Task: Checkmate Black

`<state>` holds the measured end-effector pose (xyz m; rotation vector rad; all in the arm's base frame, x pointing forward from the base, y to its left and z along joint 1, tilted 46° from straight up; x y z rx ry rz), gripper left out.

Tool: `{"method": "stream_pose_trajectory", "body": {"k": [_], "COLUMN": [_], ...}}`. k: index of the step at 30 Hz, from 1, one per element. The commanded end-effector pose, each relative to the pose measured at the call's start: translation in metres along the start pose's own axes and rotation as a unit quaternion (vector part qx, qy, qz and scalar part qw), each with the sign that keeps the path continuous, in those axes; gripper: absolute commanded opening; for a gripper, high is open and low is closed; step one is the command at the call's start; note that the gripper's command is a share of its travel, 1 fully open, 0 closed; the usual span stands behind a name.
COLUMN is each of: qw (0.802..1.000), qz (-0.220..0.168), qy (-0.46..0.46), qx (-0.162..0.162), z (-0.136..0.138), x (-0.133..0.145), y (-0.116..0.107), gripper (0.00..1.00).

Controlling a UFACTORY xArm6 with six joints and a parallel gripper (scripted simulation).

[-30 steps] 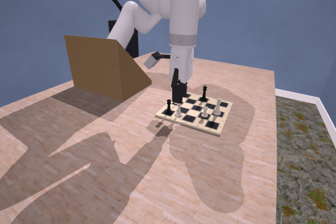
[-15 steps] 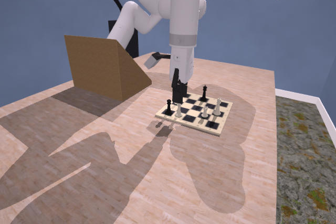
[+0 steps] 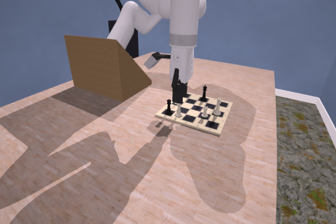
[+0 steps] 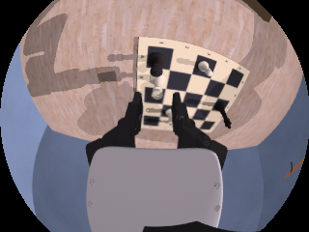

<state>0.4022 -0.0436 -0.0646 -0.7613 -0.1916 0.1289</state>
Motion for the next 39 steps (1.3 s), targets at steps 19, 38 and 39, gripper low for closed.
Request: {"method": "stream_pose_trajectory", "body": {"k": [19, 38, 39], "qw": [1.000, 1.000, 1.000], "qz": [-0.001, -0.001, -0.001], "qy": [-0.001, -0.001, -0.001], "qx": [-0.001, -0.001, -0.001], "z": [0.000, -0.001, -0.001], "x": [0.001, 0.001, 0.001], "y": [0.000, 0.033, 0.034], "gripper": [0.42, 0.42, 0.42]}}
Point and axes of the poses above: the point where the finger pads meet when closed, its own y axis out along the fingers, its own z axis across the jaws, x = y × z, the point moved 4 cm from there along -y, back along the fingers, and after that the axes turned 2 degrees about -y, right-handed, at the moved point
